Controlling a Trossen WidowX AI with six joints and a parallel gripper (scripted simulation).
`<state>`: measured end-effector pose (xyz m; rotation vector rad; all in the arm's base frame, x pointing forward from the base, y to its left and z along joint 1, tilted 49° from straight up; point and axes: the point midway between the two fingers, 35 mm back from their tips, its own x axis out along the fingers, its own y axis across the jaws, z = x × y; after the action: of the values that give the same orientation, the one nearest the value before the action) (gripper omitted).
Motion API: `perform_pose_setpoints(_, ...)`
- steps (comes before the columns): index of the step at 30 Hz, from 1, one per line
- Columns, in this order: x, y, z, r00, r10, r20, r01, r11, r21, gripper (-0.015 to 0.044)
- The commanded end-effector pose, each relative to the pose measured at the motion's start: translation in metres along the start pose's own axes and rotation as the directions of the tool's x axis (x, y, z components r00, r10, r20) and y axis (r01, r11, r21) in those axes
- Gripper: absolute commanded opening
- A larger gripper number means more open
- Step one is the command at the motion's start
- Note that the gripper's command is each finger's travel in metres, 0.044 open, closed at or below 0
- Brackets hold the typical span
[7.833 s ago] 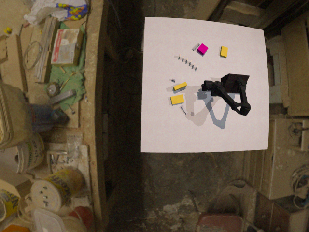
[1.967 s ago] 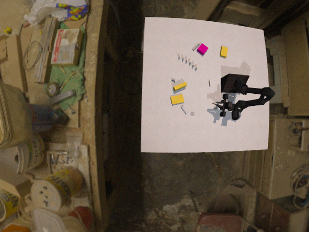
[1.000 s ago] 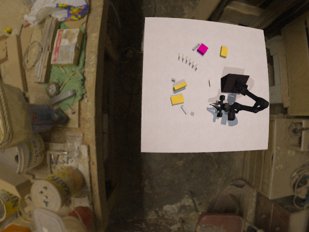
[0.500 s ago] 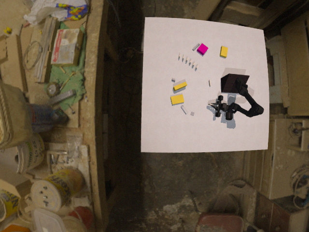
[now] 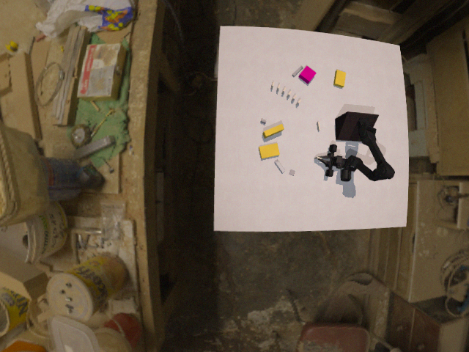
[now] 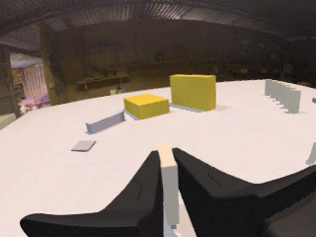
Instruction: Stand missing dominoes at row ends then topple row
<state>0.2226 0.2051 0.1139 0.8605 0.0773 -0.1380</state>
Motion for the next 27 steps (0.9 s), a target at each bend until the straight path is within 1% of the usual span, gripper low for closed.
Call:
perform_pose_setpoints(1, 0.000, 0.000, -0.001, 1.000, 0.000, 0.004, 0.000, 1.000, 0.006, 0.0021)
perform_pose_setpoints(4, 0.000, 0.000, -0.001, 1.000, 0.000, 0.004, 0.000, 1.000, 0.006, 0.0021)
perform_pose_setpoints(20, 0.000, 0.000, 0.001, 1.000, 0.000, 0.003, 0.000, 1.000, 0.006, 0.0440)
perform_pose_setpoints(27, 0.000, 0.001, 0.045, 1.000, 0.000, 0.001, 0.000, 1.000, 0.001, 0.0440)
